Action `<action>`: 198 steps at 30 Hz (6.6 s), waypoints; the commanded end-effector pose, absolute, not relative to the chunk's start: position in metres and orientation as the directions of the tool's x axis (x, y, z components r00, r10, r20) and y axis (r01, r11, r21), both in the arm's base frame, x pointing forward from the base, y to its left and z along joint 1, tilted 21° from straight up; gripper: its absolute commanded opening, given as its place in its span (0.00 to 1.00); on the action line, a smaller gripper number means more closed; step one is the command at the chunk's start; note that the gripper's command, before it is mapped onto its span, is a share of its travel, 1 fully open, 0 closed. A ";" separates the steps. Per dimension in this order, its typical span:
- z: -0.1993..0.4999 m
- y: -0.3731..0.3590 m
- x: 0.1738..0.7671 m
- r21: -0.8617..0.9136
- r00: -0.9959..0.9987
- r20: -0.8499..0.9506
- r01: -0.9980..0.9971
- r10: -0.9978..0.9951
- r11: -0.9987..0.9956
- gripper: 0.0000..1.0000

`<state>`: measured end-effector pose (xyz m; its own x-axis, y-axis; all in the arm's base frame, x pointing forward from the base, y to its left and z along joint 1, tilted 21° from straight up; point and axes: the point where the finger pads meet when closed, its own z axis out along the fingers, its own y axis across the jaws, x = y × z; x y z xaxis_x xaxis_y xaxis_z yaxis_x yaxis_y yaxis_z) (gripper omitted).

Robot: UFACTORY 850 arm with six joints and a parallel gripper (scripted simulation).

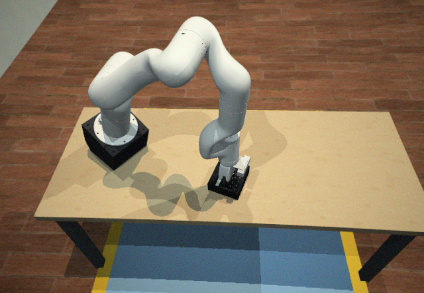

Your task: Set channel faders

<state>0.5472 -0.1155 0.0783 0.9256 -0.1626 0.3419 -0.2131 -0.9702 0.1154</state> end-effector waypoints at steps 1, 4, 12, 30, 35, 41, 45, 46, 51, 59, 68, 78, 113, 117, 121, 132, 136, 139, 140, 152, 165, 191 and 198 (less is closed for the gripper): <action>0.079 -0.116 0.549 0.116 0.925 0.343 -0.213 -0.163 -0.970 0.00; 0.080 -0.116 0.550 0.116 0.925 0.343 -0.213 -0.163 -0.970 0.00; 0.080 -0.116 0.551 0.116 0.925 0.343 -0.213 -0.163 -0.970 0.00; 0.081 -0.116 0.553 0.116 0.925 0.343 -0.213 -0.163 -0.970 0.00; 0.081 -0.116 0.553 0.116 0.925 0.343 -0.213 -0.163 -0.970 0.00; 0.081 -0.116 0.553 0.116 0.925 0.343 -0.213 -0.163 -0.970 0.00; 0.081 -0.116 0.553 0.116 0.925 0.343 -0.213 -0.163 -0.970 0.00; 0.081 -0.116 0.553 0.116 0.925 0.343 -0.213 -0.163 -0.970 0.00; 0.081 -0.116 0.553 0.116 0.925 0.343 -0.213 -0.163 -0.970 0.00; 0.081 -0.116 0.553 0.116 0.925 0.343 -0.213 -0.163 -0.970 0.00; 0.079 -0.116 0.549 0.116 0.925 0.343 -0.213 -0.163 -0.970 0.00; 0.079 -0.115 0.547 0.116 0.925 0.343 -0.213 -0.163 -0.970 0.00; 0.116 -0.108 0.535 0.116 0.925 0.343 -0.213 -0.163 -0.970 0.00; 0.117 -0.108 0.535 0.116 0.925 0.343 -0.213 -0.163 -0.970 1.00; 0.120 -0.108 0.533 0.116 0.925 0.343 -0.213 -0.163 -0.970 1.00; 0.140 -0.104 0.527 0.116 0.925 0.343 -0.213 -0.163 -0.970 1.00; 0.152 -0.101 0.523 0.116 0.925 0.343 -0.213 -0.163 -0.970 1.00; 0.162 -0.099 0.519 0.116 0.925 0.343 -0.213 -0.163 -0.970 1.00; 0.165 -0.099 0.518 0.116 0.925 0.343 -0.213 -0.163 -0.970 1.00; 0.188 -0.094 0.511 0.116 0.925 0.343 -0.213 -0.163 -0.970 1.00; 0.190 -0.094 0.510 0.116 0.925 0.343 -0.213 -0.163 -0.970 1.00; 0.190 -0.094 0.510 0.116 0.925 0.343 -0.213 -0.163 -0.970 1.00; 0.190 -0.094 0.510 0.116 0.925 0.343 -0.213 -0.163 -0.970 1.00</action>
<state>0.5093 -0.0940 0.1896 0.9257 -0.1627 0.3414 -0.2132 -0.9701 0.1159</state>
